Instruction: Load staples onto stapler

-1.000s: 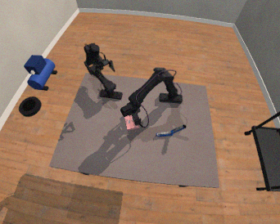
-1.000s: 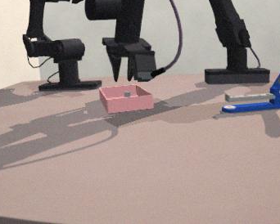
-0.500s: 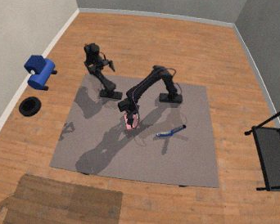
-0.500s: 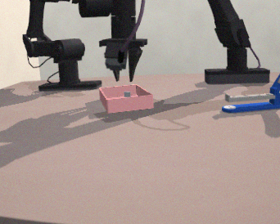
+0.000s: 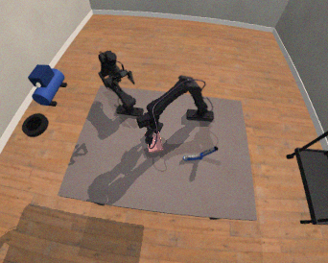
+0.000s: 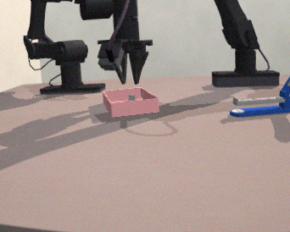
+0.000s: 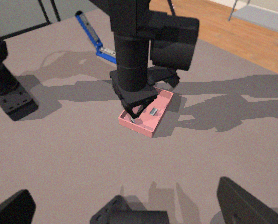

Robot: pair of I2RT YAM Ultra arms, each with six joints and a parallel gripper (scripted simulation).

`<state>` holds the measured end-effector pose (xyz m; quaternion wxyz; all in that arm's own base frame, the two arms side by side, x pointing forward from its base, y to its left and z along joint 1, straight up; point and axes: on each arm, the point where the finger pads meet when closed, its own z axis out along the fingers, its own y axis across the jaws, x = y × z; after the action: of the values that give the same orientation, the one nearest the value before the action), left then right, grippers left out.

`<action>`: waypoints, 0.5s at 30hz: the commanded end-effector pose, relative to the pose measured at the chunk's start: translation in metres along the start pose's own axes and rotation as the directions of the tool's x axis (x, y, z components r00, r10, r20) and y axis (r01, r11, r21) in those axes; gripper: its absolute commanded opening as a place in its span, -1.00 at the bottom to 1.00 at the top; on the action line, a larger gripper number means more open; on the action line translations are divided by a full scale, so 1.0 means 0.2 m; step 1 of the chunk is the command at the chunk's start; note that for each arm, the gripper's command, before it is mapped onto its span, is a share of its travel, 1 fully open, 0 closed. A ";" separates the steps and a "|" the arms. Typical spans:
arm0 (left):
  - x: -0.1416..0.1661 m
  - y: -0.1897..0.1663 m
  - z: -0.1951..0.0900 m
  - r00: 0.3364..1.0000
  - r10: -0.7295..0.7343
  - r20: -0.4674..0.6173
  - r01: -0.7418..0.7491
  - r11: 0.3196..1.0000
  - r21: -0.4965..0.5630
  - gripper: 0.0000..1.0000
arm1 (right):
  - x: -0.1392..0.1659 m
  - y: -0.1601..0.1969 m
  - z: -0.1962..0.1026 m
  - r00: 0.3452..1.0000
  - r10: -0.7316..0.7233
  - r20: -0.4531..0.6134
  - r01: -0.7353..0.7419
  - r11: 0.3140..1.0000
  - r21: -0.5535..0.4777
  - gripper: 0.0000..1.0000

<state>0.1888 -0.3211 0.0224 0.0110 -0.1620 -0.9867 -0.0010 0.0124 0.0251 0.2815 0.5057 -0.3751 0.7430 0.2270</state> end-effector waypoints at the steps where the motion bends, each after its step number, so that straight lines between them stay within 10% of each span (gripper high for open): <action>1: -0.05 0.00 -0.01 0.999 0.013 0.037 -0.013 1.000 0.010 -0.33 | -0.01 0.00 -0.02 1.000 0.003 0.009 -0.003 1.000 0.007 1.00; 15: -0.05 0.01 0.10 1.000 0.013 0.024 -0.013 1.000 -0.001 -0.33 | -0.01 0.00 -0.02 1.000 0.003 0.009 -0.003 1.000 0.007 1.00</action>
<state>0.1924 -0.3221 0.0086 0.0077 -0.1673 -0.9859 0.0015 0.0124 0.0251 0.2815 0.5057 -0.3751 0.7430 0.2270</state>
